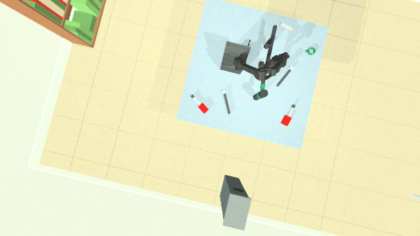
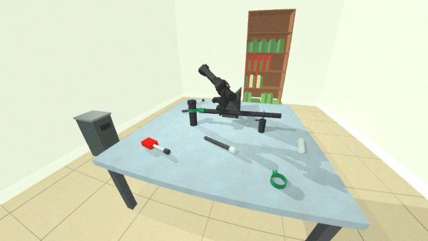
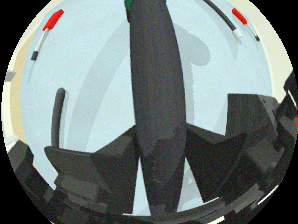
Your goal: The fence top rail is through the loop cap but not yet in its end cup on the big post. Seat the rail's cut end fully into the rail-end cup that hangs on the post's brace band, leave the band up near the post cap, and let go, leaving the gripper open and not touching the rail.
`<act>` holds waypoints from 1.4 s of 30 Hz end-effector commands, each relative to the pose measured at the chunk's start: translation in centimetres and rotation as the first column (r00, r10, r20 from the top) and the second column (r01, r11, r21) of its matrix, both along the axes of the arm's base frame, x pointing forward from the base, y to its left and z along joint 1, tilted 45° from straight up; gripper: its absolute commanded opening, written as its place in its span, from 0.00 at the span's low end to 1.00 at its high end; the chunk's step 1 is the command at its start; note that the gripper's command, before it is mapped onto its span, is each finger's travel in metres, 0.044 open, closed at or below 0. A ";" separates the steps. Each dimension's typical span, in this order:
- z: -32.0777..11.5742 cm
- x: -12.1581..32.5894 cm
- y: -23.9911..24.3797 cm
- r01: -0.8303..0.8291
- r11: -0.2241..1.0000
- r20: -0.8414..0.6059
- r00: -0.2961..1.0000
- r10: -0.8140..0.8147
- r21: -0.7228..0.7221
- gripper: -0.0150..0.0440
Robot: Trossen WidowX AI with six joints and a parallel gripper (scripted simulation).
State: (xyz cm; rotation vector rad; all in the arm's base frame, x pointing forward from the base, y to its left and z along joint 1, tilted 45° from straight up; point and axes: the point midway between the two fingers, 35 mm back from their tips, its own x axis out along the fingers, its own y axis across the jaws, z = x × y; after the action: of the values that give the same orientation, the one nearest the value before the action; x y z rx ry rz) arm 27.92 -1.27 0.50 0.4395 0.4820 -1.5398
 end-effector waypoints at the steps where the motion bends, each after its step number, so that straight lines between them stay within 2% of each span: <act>1: 0.5 0.2 -0.3 -0.004 1.000 0.005 1.000 0.004 -0.007 0.25; 16: 1.3 0.9 -0.3 -0.004 1.000 0.005 1.000 0.004 -0.007 0.25; 17: 0.2 0.1 0.0 0.016 1.000 -0.008 1.000 -0.015 0.024 0.25; 42: -0.2 0.4 1.0 0.016 1.000 -0.008 1.000 -0.015 0.024 0.25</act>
State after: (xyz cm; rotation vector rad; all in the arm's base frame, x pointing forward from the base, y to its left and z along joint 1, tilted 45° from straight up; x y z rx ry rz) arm 28.04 -0.84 0.32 0.4392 0.5076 -1.5592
